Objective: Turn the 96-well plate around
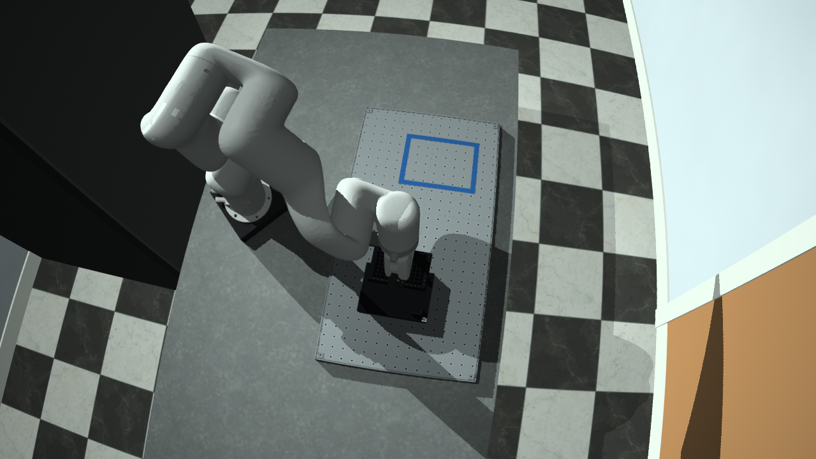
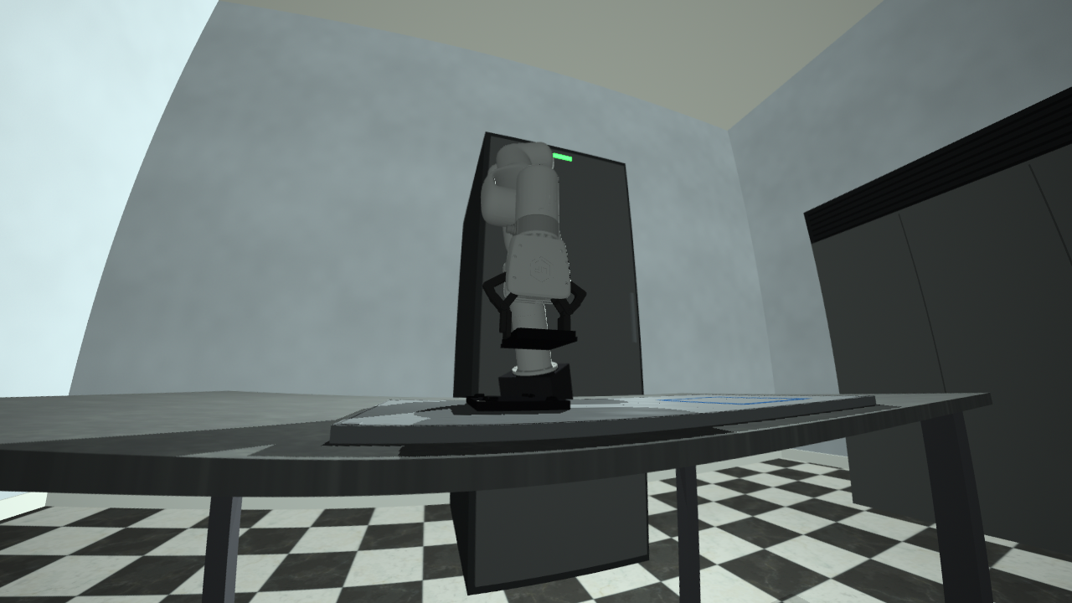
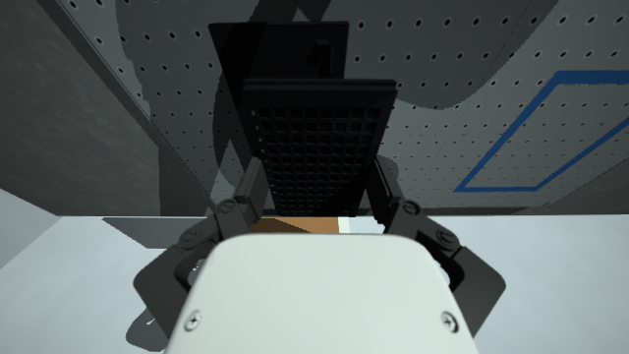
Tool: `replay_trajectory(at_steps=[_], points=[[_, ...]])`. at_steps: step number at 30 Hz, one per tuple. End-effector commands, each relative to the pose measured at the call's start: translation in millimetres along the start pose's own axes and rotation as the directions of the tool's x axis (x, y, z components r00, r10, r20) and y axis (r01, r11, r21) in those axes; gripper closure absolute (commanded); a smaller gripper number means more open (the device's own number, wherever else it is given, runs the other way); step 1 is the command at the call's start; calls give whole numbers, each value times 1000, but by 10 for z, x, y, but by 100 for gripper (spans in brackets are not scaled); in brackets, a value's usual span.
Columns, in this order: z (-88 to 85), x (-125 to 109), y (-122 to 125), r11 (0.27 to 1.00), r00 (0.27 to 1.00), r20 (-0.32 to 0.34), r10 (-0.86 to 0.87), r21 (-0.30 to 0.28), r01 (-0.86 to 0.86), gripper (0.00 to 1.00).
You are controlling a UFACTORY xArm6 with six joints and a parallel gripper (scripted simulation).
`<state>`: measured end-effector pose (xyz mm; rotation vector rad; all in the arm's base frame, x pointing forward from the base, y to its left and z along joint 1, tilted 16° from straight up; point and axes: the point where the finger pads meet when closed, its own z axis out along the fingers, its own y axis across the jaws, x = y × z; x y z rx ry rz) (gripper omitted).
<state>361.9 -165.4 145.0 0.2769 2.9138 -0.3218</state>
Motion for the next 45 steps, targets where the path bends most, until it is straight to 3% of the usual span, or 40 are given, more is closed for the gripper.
replay_trajectory(at_steps=[1, 8, 45], points=[[-13, 4, -146, 1000, 1000, 1, -9, -14, 9, 100], [-17, 31, -356, 1000, 1000, 1, -9, -13, 9, 100], [-17, 30, -354, 1000, 1000, 1, -9, -13, 9, 100]])
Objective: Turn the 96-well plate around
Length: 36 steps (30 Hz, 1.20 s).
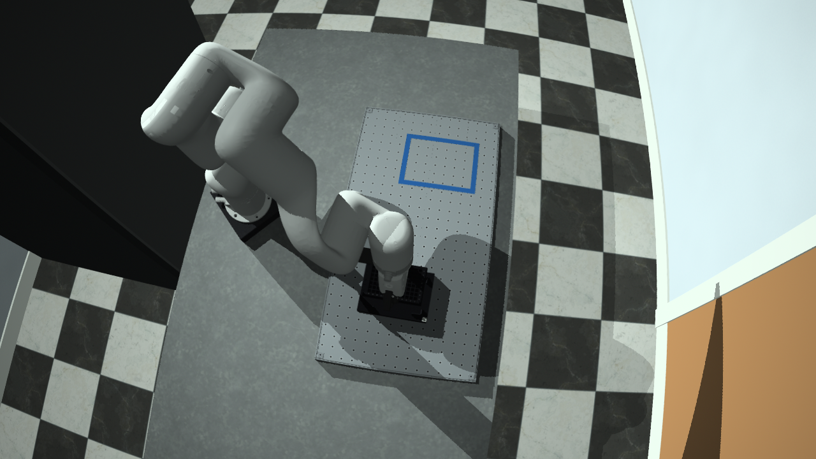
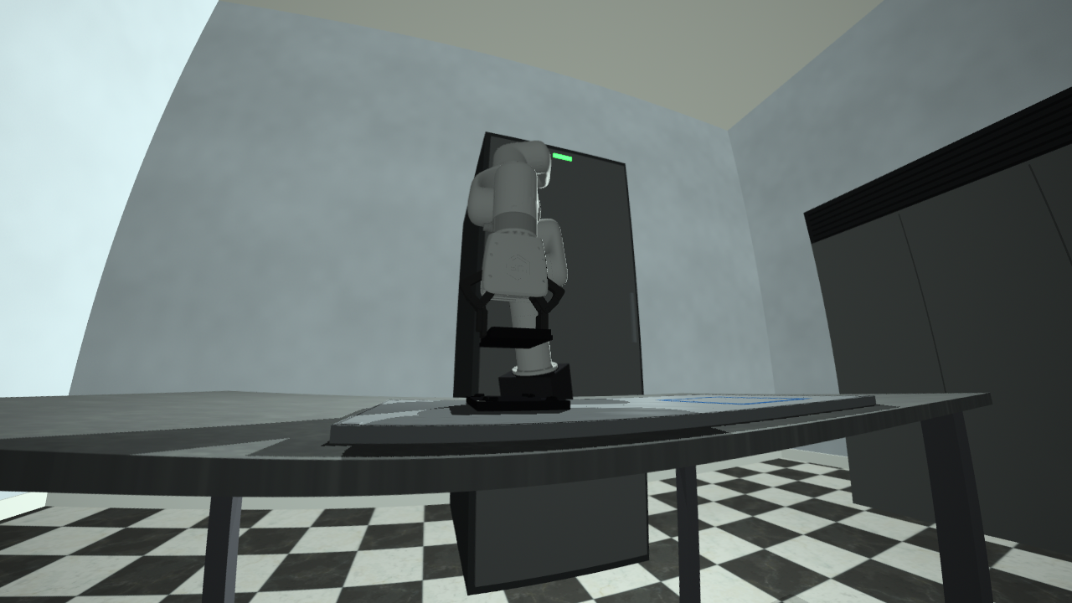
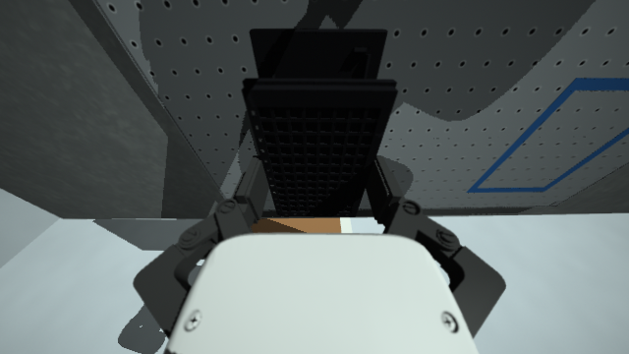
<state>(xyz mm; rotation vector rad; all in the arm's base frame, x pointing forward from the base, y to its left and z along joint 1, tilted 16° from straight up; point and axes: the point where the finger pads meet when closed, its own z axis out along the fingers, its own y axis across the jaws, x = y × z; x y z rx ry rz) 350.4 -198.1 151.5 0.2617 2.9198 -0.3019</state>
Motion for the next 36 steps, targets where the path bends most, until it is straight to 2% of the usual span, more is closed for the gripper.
replay_trajectory(at_steps=[1, 36], points=[[-11, -13, -3, 1000, 1000, 4, 0, 1, 0, 100], [490, -15, -1, 1000, 1000, 3, 0, 1, 0, 100]])
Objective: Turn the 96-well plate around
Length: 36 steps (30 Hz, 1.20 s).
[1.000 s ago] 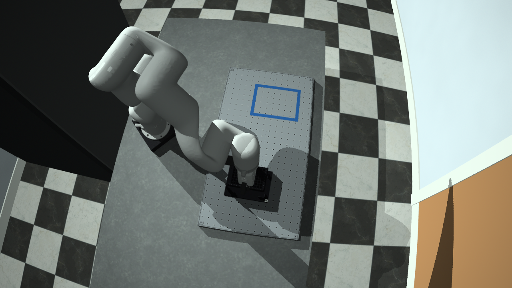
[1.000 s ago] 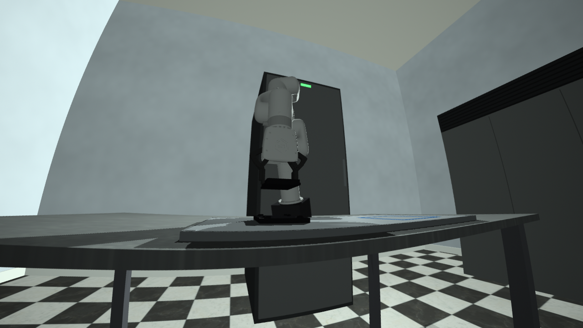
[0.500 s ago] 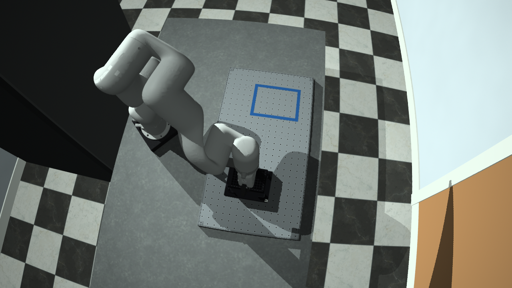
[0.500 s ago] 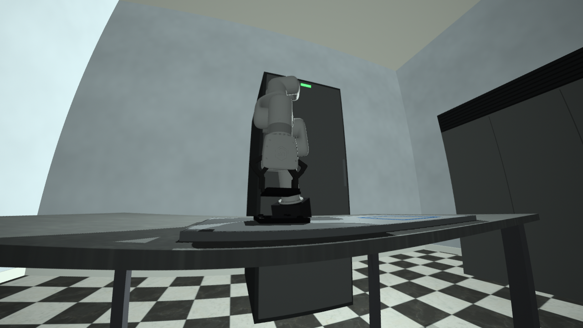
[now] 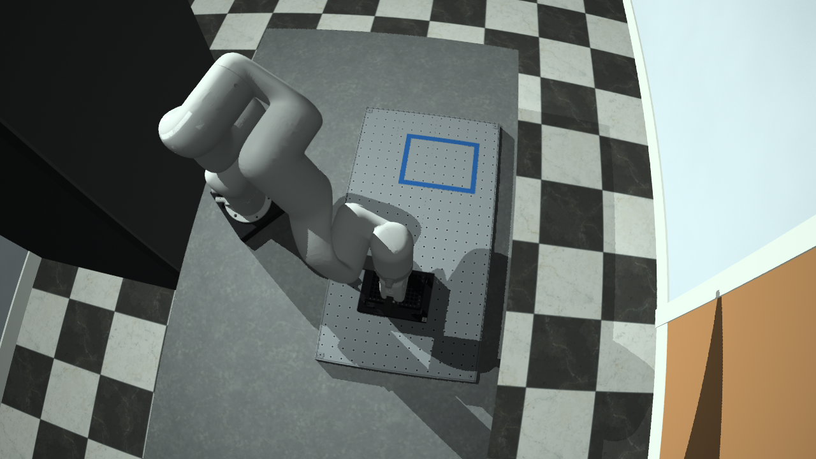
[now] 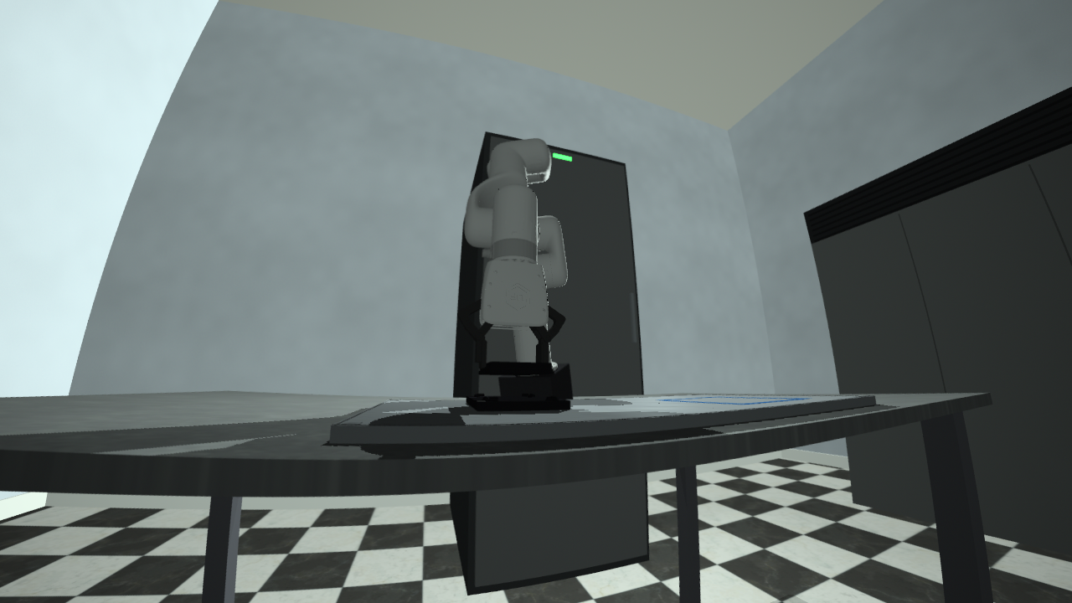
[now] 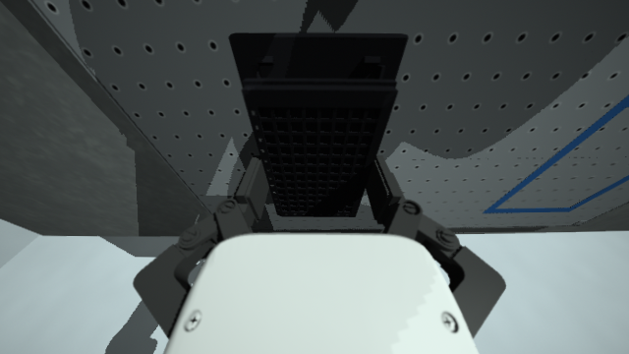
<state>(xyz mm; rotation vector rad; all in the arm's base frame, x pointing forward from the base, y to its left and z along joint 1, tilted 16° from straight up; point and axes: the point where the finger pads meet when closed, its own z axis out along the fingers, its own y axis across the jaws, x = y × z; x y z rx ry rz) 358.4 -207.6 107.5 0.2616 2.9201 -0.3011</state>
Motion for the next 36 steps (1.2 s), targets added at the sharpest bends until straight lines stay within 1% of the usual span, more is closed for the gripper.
replay_trajectory(at_steps=[1, 12, 36], points=[[33, -16, -6, 1000, 1000, 4, 0, 2, 0, 100], [213, -16, -6, 1000, 1000, 4, 0, 1, 0, 100], [217, -15, -5, 1000, 1000, 4, 0, 2, 0, 100]])
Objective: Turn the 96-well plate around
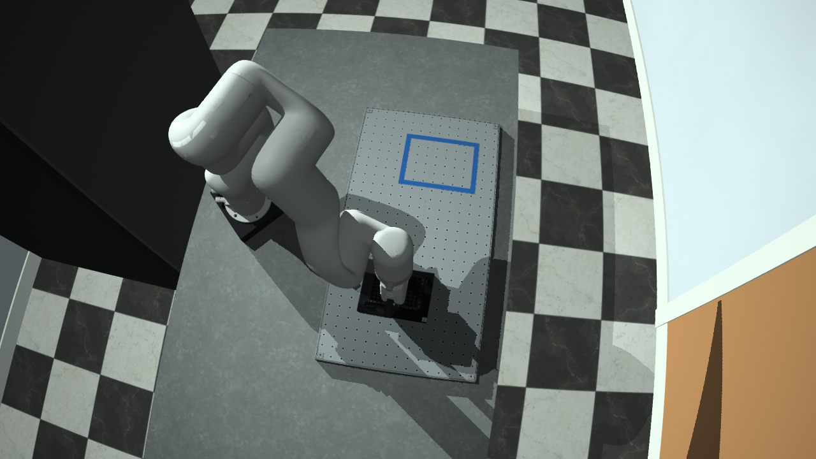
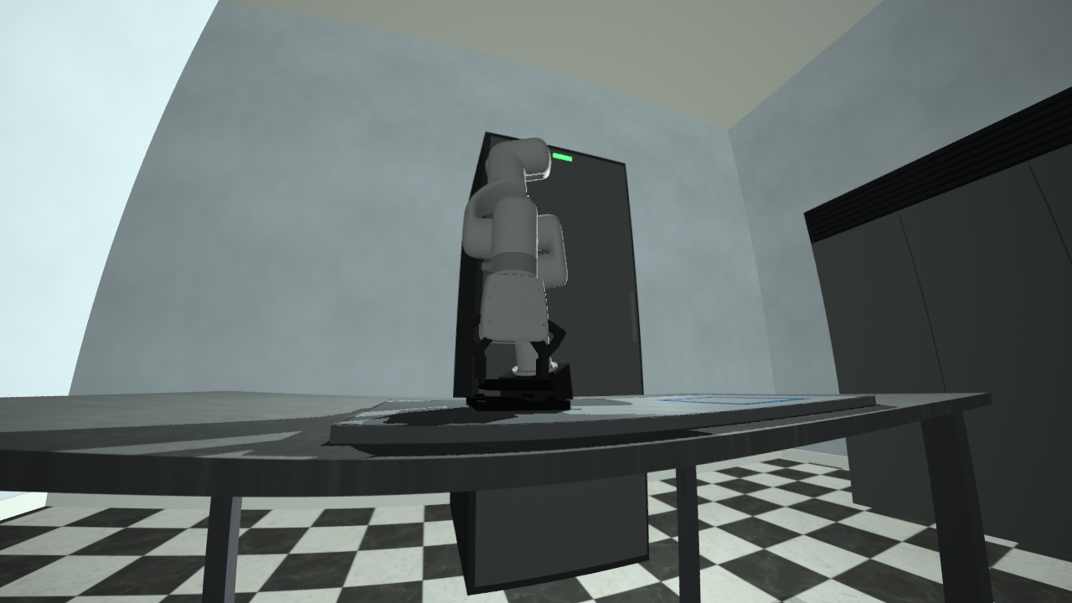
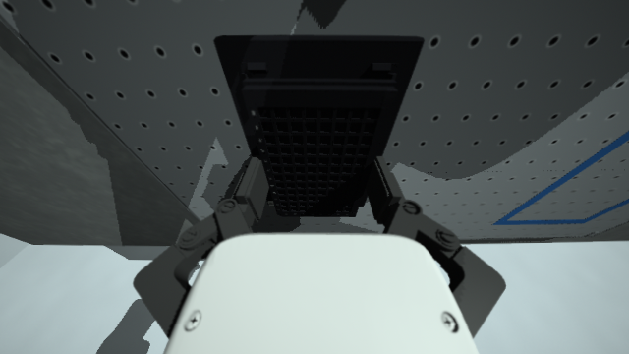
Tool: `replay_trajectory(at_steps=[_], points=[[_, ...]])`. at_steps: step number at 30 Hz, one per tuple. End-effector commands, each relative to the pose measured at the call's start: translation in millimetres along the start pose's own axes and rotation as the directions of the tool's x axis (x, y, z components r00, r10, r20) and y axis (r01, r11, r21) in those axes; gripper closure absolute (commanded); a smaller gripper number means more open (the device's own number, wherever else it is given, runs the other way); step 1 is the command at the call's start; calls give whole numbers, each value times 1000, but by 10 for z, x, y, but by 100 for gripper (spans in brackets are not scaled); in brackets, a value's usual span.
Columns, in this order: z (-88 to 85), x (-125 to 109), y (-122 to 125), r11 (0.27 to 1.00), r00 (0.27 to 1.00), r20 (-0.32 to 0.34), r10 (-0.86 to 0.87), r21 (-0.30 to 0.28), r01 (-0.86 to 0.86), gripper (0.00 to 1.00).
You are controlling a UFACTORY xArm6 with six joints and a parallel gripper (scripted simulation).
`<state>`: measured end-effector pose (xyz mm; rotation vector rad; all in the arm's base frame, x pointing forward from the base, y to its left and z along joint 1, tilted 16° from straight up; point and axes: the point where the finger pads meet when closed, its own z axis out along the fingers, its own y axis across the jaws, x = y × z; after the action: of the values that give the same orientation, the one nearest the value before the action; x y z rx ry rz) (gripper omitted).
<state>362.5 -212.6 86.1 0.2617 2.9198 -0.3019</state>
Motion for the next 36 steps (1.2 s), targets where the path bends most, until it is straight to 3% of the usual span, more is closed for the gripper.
replay_trajectory(at_steps=[1, 36], points=[[-5, -13, -5, 1000, 1000, 3, 0, 1, 0, 100], [46, -12, -4, 1000, 1000, 3, 0, 1, 0, 100]])
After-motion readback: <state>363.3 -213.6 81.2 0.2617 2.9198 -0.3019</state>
